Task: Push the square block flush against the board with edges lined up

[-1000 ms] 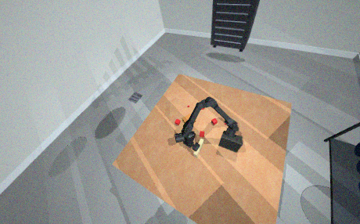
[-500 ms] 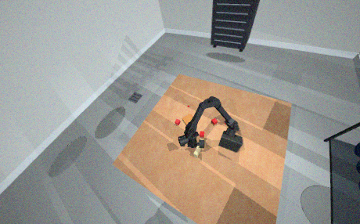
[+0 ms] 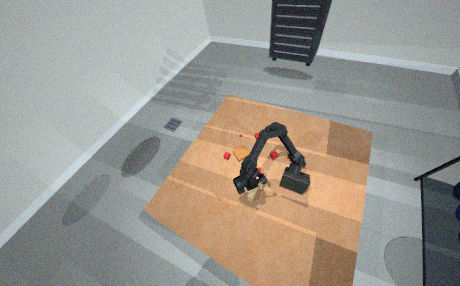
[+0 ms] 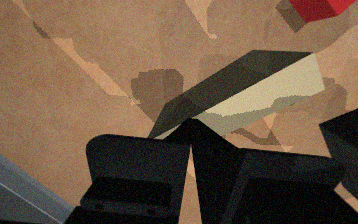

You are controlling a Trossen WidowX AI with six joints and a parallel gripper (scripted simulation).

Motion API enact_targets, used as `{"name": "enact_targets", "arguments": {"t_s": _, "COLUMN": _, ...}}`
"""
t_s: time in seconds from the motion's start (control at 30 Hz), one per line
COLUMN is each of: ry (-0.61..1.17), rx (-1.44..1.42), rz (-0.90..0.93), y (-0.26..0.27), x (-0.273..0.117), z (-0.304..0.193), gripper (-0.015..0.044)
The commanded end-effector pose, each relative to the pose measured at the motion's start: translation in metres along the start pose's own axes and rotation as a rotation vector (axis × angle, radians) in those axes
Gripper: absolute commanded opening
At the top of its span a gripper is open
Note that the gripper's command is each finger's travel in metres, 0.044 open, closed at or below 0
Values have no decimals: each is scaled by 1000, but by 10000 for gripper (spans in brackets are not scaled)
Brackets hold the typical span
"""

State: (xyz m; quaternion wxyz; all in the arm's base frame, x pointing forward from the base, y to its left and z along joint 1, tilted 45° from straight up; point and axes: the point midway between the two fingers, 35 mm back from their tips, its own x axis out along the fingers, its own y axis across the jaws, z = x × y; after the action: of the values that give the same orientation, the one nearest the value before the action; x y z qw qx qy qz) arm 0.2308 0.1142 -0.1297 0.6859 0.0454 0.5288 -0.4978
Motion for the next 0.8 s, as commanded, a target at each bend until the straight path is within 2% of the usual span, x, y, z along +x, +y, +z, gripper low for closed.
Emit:
{"name": "enact_targets", "arguments": {"t_s": 0.0, "ry": -1, "rx": -136, "rz": -9, "y": -9, "x": -7, "z": -7, "gripper": 0}}
{"name": "enact_targets", "arguments": {"t_s": 0.53, "ry": -14, "rx": -668, "rz": -66, "y": -44, "x": -28, "z": -32, "gripper": 0}}
{"name": "enact_targets", "arguments": {"t_s": 0.77, "ry": -14, "rx": -685, "rz": -69, "y": -45, "x": -25, "z": -32, "gripper": 0}}
